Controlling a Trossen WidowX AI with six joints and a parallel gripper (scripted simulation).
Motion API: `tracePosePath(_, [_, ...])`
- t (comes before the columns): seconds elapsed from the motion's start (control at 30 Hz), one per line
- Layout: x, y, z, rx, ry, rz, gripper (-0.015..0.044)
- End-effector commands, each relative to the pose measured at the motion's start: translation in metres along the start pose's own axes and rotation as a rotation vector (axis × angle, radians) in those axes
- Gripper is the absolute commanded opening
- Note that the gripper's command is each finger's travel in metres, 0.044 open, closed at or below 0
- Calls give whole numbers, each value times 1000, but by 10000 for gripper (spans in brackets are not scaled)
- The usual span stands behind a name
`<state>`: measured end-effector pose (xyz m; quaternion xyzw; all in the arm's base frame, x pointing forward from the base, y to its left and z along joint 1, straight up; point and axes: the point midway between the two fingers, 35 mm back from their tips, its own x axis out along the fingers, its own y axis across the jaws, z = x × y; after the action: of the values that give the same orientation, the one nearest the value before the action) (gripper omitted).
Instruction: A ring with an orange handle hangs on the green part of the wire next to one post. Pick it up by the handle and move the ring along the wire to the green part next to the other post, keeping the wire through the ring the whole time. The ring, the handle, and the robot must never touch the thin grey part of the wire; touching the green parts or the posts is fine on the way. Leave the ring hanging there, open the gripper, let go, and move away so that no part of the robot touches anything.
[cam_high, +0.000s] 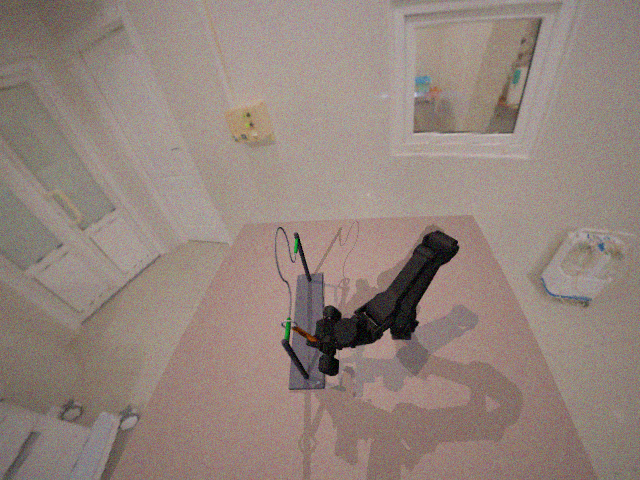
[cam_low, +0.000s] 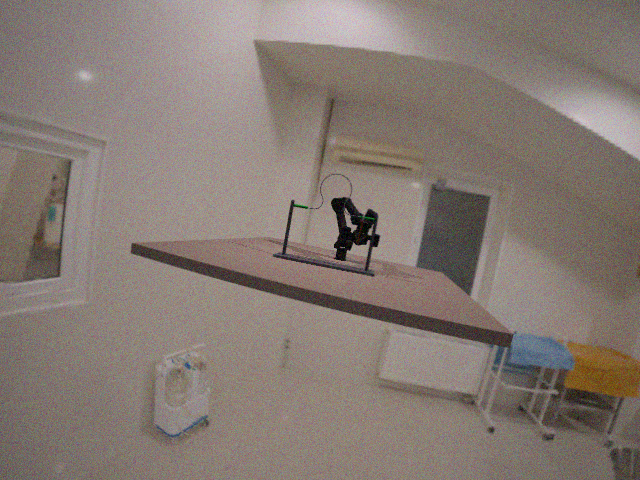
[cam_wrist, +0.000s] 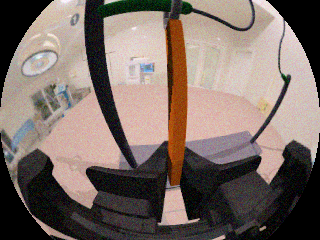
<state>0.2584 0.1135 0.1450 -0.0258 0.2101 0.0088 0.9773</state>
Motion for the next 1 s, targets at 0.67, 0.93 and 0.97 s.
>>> tracePosePath(0.67, [3, 6, -6, 9, -6, 0, -150])
tracePosePath(0.93, [3, 6, -6, 9, -6, 0, -150])
tracePosePath(0.97, [3, 6, -6, 3, -5, 2, -124])
